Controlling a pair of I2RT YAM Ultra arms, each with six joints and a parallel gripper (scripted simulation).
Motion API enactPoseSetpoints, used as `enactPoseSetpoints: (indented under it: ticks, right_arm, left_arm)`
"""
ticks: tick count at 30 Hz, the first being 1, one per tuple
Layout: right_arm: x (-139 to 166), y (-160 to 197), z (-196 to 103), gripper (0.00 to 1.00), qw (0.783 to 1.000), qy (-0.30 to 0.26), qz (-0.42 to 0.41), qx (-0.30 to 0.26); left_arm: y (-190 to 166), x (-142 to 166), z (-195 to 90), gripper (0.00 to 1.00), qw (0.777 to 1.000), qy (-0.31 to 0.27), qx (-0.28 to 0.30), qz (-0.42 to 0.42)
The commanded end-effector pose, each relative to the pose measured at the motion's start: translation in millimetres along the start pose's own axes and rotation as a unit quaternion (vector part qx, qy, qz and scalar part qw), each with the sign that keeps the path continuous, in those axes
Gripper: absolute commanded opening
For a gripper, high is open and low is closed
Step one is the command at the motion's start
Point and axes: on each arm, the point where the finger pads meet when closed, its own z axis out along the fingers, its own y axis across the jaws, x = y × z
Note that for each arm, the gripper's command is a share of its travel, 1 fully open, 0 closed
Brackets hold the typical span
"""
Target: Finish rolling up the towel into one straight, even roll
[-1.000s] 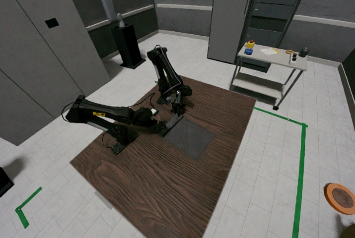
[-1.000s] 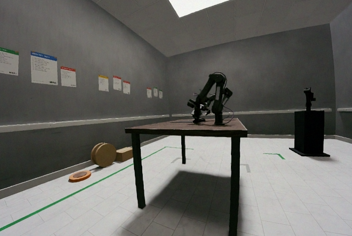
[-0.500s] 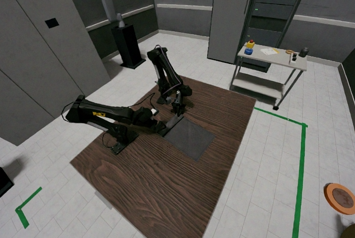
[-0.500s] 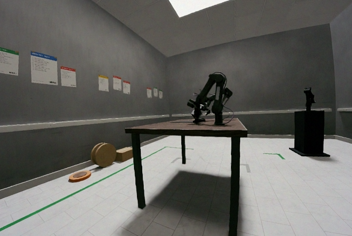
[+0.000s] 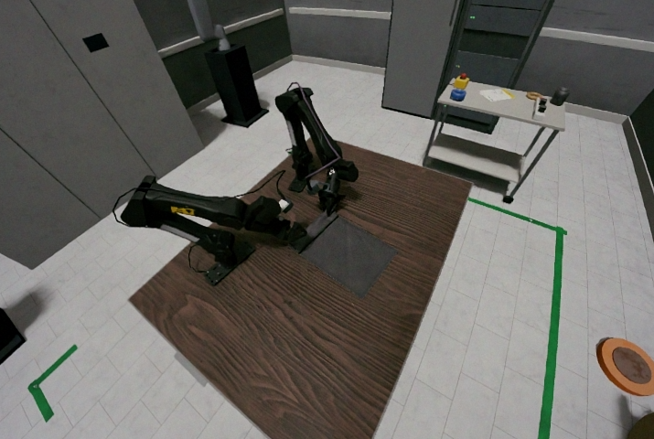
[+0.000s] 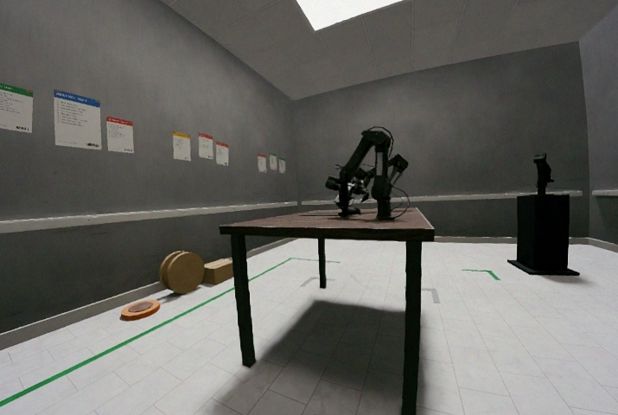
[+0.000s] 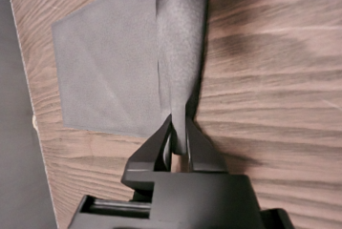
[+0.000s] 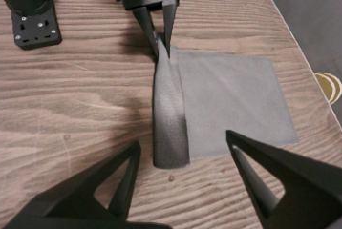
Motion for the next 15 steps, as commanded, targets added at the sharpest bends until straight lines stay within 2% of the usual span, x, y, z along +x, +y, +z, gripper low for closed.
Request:
enactPoseSetpoints:
  ticks: [1,5,8,15]
  right_arm:
    - [1.2,2.5,7.0,0.98,1.0,0.001,0.006,-0.001]
    - [2.0,2.1,8.7,0.98,1.0,0.003,0.01,0.003]
    - [2.2,2.0,9.2,0.98,1.0,0.003,0.011,0.004]
    - [3.3,1.5,11.4,0.98,1.0,0.006,0.016,0.008]
  left_arm:
    - [-11.8,0.6,1.0,0.16,0.996,0.004,0.07,-0.052]
    - [-11.5,-0.2,0.1,0.16,0.99,0.008,0.114,-0.088]
    - [-11.4,-0.4,-0.1,0.16,0.987,0.009,0.126,-0.097]
    - [-10.8,-1.8,-1.8,0.16,0.964,0.016,0.209,-0.164]
